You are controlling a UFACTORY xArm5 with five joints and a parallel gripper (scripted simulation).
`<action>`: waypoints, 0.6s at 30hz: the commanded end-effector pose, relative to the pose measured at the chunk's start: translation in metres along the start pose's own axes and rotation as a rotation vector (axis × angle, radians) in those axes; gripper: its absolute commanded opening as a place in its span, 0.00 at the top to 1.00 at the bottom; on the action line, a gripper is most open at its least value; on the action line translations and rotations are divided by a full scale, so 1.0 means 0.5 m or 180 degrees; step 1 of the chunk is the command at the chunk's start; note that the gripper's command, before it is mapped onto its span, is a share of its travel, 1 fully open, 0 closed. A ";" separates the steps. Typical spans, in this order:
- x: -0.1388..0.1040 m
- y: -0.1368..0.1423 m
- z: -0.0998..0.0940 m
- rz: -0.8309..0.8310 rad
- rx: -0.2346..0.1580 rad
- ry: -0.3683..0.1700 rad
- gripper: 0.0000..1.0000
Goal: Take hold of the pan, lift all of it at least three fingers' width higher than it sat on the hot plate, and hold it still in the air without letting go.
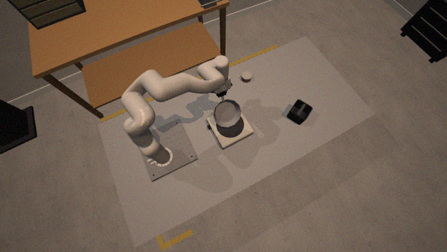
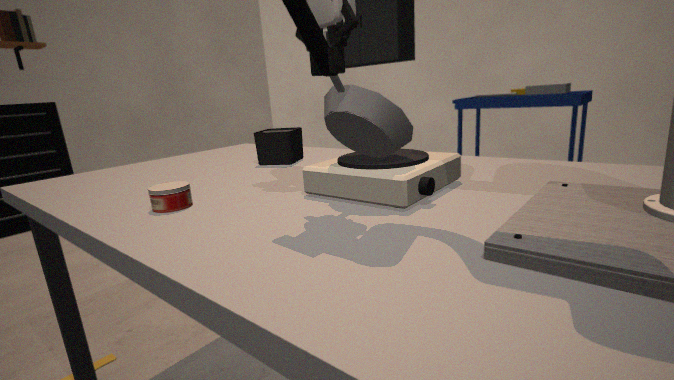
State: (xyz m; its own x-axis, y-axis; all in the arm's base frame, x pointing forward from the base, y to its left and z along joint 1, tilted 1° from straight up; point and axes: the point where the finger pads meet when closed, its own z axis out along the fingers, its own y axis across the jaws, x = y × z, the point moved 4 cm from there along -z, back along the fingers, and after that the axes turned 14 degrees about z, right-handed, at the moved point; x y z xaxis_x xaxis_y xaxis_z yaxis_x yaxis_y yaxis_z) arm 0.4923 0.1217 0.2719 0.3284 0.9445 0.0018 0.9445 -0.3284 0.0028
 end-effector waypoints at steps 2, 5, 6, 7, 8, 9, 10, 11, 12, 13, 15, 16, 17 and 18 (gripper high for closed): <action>0.002 0.002 -0.027 0.0000 -0.0017 0.0011 1.00; 0.002 0.002 -0.039 0.0000 -0.0017 0.0011 1.00; 0.002 0.002 -0.043 0.0000 -0.0017 0.0011 1.00; 0.002 0.002 -0.047 0.0000 -0.0017 0.0011 1.00; 0.002 0.002 -0.051 0.0000 -0.0017 0.0011 1.00; 0.001 0.002 -0.055 0.0000 -0.0017 0.0011 1.00; 0.001 0.002 -0.059 0.0000 -0.0017 0.0011 1.00; 0.001 0.002 -0.059 0.0000 -0.0017 0.0011 1.00; 0.001 0.002 -0.059 0.0000 -0.0017 0.0011 1.00; 0.001 0.002 -0.063 0.0000 -0.0017 0.0011 1.00; 0.001 0.001 -0.071 0.0000 -0.0017 0.0011 1.00; 0.001 0.001 -0.075 0.0000 -0.0017 0.0011 1.00; 0.001 0.001 -0.079 0.0000 -0.0017 0.0011 1.00; 0.001 0.001 -0.083 0.0000 -0.0017 0.0011 1.00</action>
State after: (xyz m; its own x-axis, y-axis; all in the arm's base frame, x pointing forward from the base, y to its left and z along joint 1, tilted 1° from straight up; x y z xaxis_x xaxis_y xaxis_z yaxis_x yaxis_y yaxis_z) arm 0.4920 0.1218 0.3039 0.3284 0.9445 0.0016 0.9445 -0.3284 0.0024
